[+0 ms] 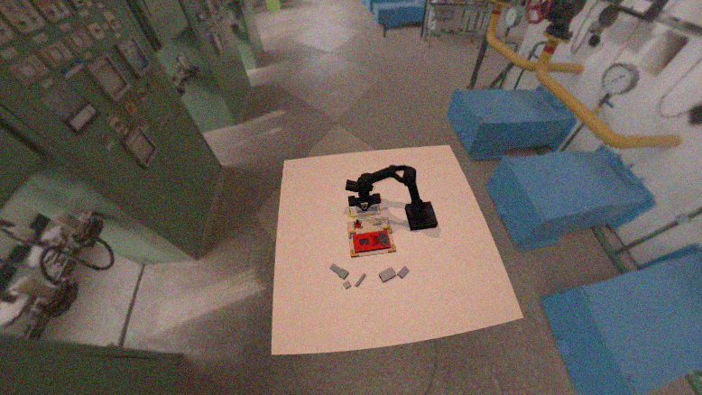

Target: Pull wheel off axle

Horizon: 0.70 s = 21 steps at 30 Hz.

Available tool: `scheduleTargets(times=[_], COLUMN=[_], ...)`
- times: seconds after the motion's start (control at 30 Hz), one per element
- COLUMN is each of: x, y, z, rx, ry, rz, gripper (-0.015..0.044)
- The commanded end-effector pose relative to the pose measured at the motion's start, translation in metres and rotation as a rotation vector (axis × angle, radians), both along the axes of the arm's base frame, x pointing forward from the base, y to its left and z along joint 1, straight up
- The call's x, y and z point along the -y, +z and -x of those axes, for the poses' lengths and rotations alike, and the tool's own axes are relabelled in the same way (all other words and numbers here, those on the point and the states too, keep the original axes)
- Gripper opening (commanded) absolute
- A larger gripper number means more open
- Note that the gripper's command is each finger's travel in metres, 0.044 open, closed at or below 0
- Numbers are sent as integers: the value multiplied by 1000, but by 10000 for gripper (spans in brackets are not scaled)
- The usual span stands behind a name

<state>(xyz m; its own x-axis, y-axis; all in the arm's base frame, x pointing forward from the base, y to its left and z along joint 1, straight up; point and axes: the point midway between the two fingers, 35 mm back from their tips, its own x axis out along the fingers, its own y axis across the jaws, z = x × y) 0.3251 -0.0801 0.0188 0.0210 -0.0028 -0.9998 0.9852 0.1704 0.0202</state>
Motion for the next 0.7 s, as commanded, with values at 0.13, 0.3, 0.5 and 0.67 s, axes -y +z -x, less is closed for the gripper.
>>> scheduleTargets(times=[0.13,0.3,0.5,0.67], x=[-1,-1,-1,0], y=[-21,-17,-17,5], z=[2,2,2,1], rx=[-3,-3,-3,-3], ry=[4,0,0,1], rz=[-1,-1,-1,-1], gripper=[0,79,236,300])
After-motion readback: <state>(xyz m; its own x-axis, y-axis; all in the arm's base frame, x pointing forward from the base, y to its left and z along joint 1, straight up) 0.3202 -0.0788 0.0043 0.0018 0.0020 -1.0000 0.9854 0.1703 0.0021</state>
